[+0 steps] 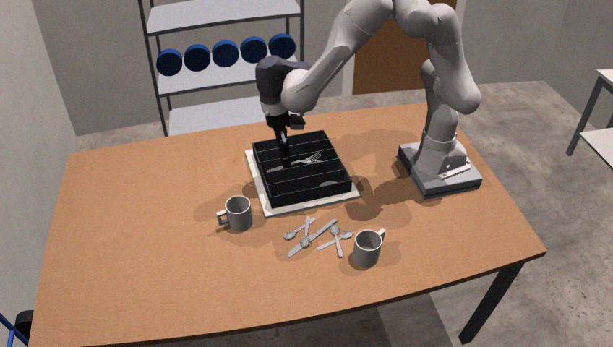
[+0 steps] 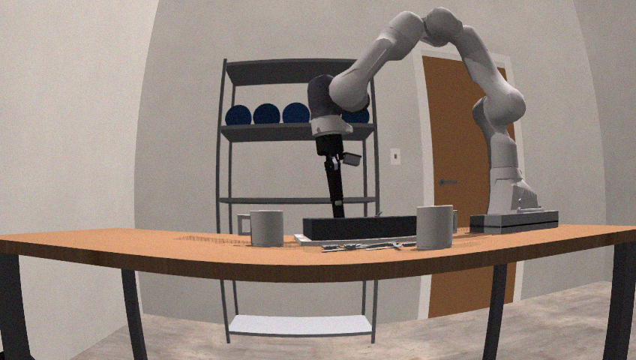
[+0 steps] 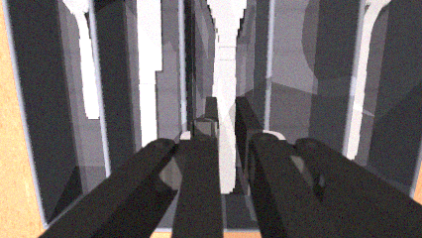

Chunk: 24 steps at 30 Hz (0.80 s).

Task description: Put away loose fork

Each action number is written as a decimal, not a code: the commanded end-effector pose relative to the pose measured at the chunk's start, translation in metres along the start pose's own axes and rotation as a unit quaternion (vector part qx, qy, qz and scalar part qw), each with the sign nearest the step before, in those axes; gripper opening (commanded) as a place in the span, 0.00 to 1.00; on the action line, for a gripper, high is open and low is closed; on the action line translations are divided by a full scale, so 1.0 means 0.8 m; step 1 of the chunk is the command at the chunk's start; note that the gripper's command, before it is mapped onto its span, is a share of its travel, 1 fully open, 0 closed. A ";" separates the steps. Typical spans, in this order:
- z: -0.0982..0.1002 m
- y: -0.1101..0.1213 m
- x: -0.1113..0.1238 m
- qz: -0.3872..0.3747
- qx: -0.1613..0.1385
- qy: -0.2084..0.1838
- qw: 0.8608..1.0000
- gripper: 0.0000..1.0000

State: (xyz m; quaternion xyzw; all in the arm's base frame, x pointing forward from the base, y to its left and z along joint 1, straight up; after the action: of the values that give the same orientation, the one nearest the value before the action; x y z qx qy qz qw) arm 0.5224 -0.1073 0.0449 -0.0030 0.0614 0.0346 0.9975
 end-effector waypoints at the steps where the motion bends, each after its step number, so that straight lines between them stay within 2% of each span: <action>1: -0.007 0.000 0.003 0.004 0.000 -0.003 1.000 0.14; 24: -0.015 0.000 0.004 0.004 0.000 -0.003 1.000 0.14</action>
State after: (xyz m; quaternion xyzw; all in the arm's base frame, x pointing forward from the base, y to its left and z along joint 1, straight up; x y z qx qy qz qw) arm 0.5245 -0.1076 0.0346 -0.0034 0.0578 0.0367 0.9976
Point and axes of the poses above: the point where the finger pads meet when closed, its own z axis back along the fingers, its own y axis across the jaws, x = y × z, the point moved 2 cm from there along z, back along the fingers, and after that the axes turned 1 degree about z, right-handed, at the moved point
